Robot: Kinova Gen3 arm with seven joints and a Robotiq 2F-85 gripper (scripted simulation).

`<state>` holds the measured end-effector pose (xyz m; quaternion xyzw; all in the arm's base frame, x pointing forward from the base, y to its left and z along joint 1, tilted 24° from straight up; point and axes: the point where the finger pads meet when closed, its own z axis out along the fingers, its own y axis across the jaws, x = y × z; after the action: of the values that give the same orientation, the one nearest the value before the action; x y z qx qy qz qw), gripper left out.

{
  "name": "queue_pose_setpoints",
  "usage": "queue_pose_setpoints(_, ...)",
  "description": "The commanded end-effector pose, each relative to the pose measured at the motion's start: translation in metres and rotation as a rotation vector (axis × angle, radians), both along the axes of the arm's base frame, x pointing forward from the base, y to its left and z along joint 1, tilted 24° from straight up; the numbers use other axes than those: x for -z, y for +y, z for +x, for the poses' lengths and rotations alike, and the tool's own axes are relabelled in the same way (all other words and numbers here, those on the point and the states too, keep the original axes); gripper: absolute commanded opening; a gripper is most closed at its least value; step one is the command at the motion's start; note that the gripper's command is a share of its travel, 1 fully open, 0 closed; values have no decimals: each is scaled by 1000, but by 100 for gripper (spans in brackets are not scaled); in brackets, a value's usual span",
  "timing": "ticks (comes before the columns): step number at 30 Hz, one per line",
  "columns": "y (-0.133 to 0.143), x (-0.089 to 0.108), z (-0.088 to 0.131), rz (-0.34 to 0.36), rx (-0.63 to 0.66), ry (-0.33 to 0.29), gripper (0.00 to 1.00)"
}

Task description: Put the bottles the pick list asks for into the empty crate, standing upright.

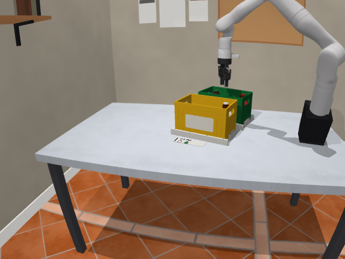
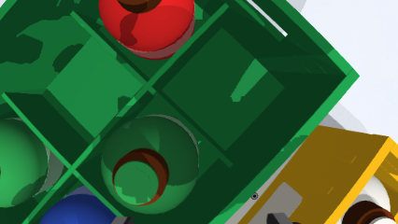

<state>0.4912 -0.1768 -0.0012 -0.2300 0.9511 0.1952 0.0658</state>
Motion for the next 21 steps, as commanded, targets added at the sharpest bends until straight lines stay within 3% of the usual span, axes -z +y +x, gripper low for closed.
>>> queue_pose_setpoints(1,-15,5,4,0,0,-1,67)
queue_pose_setpoints(6,-34,14,9,0,0,-1,67)
queue_pose_setpoints(21,-31,22,10,0,0,-1,67)
